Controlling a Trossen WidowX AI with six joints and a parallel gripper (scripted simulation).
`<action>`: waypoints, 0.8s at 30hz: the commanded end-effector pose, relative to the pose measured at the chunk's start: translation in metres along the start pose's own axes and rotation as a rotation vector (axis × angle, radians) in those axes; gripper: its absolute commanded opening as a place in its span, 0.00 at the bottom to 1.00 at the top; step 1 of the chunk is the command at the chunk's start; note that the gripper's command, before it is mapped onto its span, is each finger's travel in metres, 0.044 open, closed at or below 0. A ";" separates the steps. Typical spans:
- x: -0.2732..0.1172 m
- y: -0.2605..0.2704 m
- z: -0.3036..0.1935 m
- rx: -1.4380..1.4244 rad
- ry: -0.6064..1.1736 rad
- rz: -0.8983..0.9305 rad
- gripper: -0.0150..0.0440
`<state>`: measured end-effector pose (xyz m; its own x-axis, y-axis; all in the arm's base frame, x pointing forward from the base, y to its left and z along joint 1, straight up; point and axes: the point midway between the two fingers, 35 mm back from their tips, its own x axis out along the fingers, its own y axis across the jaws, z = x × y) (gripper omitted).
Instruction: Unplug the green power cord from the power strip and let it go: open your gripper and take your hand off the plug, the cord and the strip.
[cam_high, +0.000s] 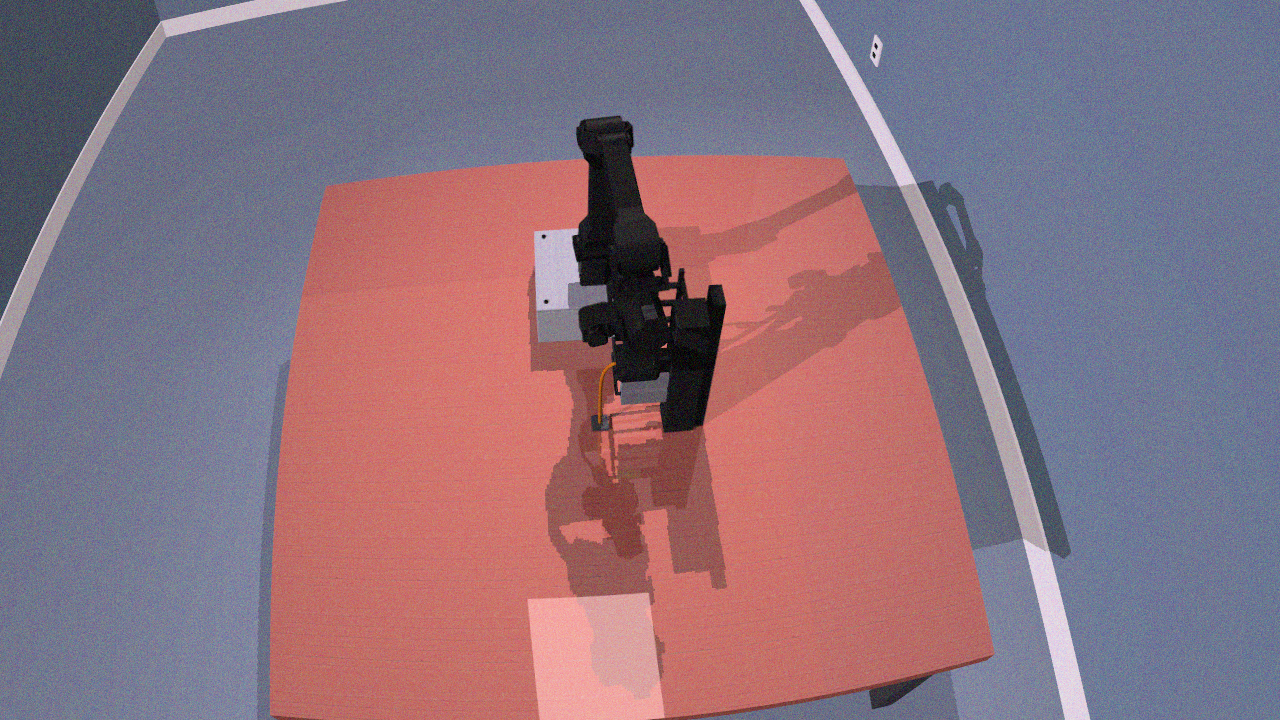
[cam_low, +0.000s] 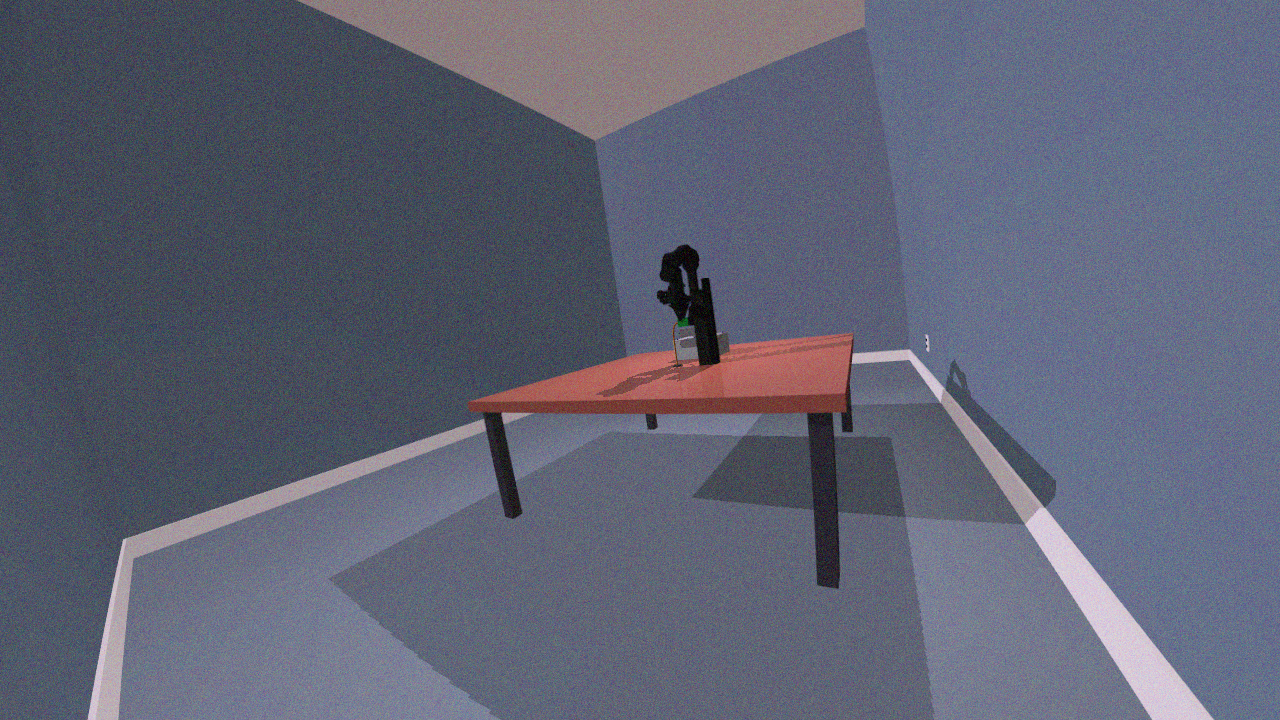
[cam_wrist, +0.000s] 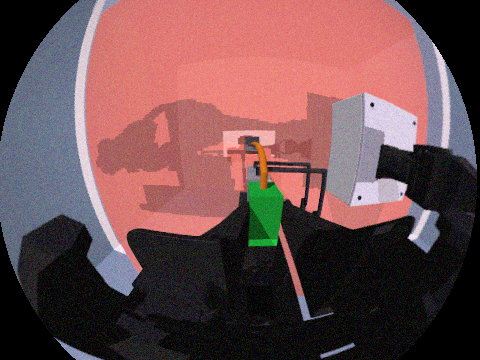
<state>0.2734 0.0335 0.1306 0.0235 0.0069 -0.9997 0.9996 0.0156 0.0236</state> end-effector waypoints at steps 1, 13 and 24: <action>0.000 0.000 0.003 0.000 0.000 0.000 0.25; 0.000 0.002 0.022 0.001 -0.003 0.001 0.25; 0.000 0.002 0.040 0.002 -0.006 0.001 0.25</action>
<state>0.2750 0.0300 0.1310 0.0193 0.0964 -0.9952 0.9979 0.0597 0.0251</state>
